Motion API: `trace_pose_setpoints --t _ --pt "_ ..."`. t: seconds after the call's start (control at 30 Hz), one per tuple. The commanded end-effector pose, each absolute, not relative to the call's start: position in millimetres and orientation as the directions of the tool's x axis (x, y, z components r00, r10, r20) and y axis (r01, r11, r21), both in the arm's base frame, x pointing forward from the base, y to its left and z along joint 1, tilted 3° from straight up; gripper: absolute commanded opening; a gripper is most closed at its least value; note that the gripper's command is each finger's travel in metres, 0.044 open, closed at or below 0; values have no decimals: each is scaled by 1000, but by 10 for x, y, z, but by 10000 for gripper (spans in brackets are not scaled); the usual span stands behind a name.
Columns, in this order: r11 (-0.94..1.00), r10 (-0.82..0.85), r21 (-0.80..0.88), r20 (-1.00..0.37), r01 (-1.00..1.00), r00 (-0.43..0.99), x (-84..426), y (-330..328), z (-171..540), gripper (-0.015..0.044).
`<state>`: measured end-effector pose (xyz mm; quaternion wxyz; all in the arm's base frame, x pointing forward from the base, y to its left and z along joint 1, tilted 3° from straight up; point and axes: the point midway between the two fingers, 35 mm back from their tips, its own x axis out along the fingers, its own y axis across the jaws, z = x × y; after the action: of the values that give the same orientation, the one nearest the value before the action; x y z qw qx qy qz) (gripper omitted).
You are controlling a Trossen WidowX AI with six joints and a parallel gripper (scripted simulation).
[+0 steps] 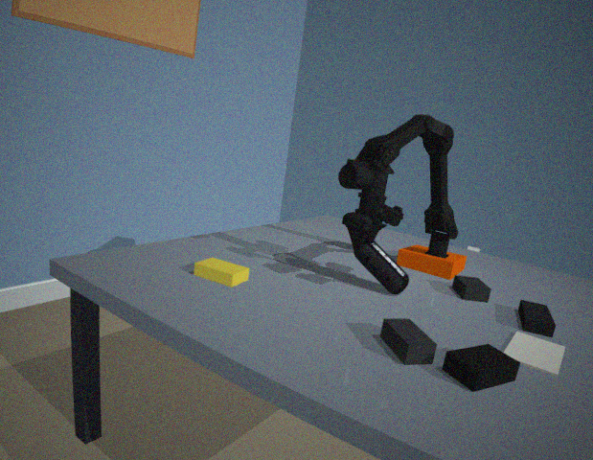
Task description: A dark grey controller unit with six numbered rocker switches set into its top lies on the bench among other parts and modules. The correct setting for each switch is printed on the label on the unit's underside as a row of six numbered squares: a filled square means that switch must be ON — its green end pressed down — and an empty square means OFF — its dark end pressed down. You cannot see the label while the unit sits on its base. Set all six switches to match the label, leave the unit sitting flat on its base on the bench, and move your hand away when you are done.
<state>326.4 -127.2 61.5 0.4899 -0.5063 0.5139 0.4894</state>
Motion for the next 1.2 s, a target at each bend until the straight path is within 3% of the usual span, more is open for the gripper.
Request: trace_pose_setpoints --t 0.0,1.17 --pt "-3 -29 28 -999 -1000 -27 3229 -1253 529 338" --pt "-3 -30 28 -999 -1000 -28 3221 -1398 290 338"
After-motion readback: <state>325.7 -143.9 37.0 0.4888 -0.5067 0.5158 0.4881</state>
